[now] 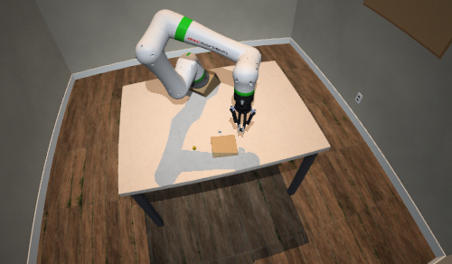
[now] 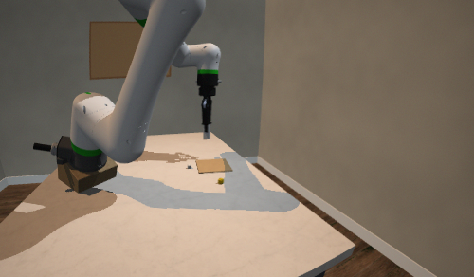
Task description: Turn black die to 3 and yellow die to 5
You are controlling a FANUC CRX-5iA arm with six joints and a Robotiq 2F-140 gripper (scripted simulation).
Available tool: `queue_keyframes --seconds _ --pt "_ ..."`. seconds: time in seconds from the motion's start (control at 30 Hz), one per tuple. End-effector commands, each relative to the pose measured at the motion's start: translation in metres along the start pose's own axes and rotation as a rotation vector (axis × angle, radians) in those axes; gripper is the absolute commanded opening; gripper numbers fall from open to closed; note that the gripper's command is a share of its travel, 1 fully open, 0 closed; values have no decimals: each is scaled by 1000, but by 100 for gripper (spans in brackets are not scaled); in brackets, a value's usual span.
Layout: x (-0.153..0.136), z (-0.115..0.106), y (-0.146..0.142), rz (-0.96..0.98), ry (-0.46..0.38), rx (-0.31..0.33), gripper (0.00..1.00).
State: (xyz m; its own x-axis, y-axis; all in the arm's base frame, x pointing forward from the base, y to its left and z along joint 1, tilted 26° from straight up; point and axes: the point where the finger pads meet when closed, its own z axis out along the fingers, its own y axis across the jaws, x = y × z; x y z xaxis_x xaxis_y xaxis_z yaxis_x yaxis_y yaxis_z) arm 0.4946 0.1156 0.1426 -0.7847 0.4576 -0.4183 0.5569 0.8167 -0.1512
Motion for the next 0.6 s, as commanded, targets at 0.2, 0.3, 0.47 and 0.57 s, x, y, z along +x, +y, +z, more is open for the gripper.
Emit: queue_keyframes --seconds 0.2,0.3,0.47,0.57 --pt "15 3 32 -270 6 1 7" --pt "15 3 32 -271 6 1 7" --pt "17 4 33 -274 -68 -14 7" --pt "22 4 34 -278 -201 -41 7"
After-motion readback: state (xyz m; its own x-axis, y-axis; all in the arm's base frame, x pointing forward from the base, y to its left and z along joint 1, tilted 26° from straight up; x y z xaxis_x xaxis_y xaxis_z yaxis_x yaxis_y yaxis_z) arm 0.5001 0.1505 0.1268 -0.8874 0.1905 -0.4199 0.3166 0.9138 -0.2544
